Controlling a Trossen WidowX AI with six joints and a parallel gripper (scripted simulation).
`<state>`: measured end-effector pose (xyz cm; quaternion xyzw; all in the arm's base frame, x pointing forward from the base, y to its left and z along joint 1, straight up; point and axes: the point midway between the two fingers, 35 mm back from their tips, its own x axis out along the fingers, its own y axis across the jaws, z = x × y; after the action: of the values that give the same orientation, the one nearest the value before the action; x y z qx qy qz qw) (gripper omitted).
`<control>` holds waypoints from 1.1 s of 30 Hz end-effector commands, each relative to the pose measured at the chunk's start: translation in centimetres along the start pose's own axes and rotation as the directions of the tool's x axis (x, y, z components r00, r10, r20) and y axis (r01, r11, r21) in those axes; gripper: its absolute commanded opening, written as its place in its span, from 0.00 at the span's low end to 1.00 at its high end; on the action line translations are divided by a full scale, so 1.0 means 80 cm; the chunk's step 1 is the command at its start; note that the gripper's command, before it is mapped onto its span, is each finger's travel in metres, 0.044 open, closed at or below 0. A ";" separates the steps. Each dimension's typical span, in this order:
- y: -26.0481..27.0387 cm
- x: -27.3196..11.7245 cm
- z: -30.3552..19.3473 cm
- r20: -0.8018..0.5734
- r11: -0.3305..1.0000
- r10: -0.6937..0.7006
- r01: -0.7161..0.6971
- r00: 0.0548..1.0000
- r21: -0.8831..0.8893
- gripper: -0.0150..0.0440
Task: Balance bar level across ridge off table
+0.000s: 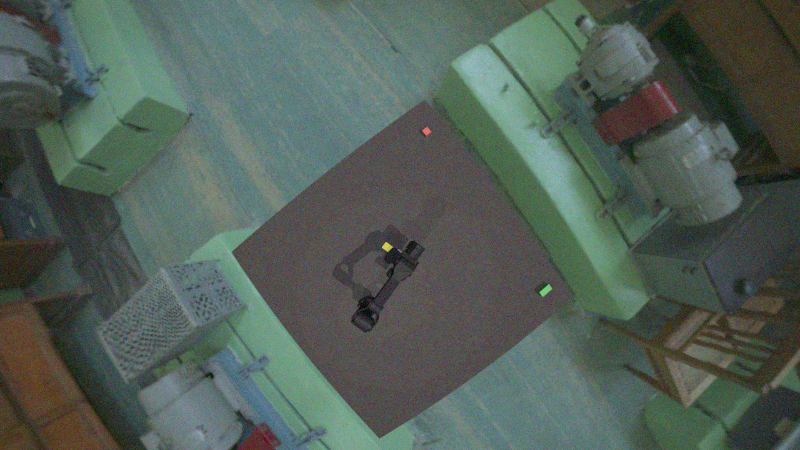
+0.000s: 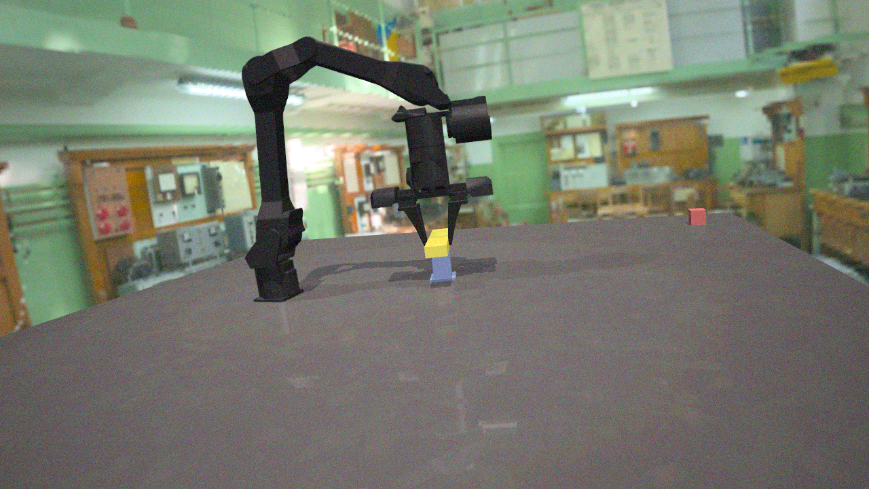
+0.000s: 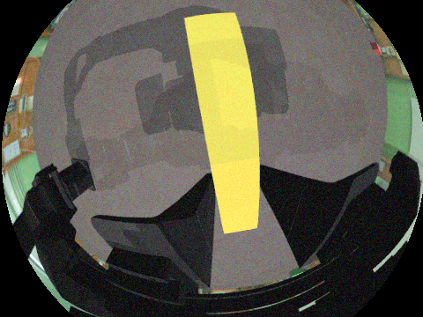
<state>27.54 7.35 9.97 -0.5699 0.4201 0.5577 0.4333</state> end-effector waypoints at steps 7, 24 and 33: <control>0.000 0.000 0.000 0.000 1.000 0.000 0.000 1.000 0.000 0.57; 0.000 0.000 0.000 0.000 1.000 0.000 0.000 1.000 0.000 0.92; -0.006 -0.054 0.000 0.000 1.000 0.000 0.000 1.000 0.000 1.00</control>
<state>27.38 7.31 11.24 -0.5659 0.4252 0.5620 0.4279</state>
